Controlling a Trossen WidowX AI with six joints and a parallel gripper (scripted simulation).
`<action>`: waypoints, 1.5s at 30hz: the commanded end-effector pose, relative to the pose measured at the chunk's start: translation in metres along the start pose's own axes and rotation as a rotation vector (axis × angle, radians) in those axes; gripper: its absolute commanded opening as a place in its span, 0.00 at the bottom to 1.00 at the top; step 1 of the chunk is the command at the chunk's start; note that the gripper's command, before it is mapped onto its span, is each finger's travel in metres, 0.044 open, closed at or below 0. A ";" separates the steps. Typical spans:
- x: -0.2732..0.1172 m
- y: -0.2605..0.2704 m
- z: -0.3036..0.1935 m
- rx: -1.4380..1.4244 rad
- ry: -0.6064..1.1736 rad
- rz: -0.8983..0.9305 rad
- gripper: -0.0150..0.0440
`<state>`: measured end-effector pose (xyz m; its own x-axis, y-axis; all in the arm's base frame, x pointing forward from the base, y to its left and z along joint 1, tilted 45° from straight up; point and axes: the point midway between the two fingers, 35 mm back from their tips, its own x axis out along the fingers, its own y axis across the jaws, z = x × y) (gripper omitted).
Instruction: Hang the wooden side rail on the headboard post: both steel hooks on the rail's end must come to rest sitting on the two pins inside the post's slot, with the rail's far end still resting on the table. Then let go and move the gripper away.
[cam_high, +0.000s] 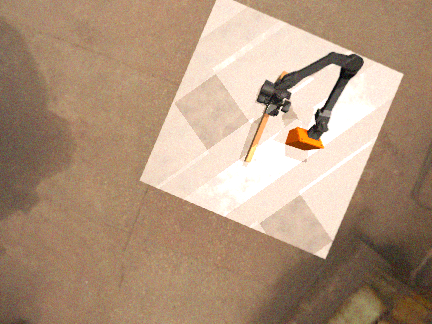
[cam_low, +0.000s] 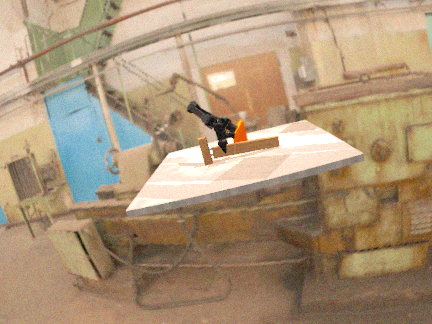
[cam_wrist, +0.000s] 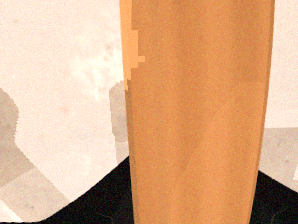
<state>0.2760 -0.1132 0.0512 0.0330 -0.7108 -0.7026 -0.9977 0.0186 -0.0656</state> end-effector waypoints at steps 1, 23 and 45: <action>-0.001 0.000 -0.001 -0.004 0.001 -0.005 0.25; -0.002 -0.001 -0.003 -0.004 0.001 -0.005 0.25; -0.001 -0.001 -0.006 -0.004 0.001 -0.005 0.25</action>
<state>0.2758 -0.1167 0.0548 0.0315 -0.7110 -0.7025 -0.9978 0.0188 -0.0637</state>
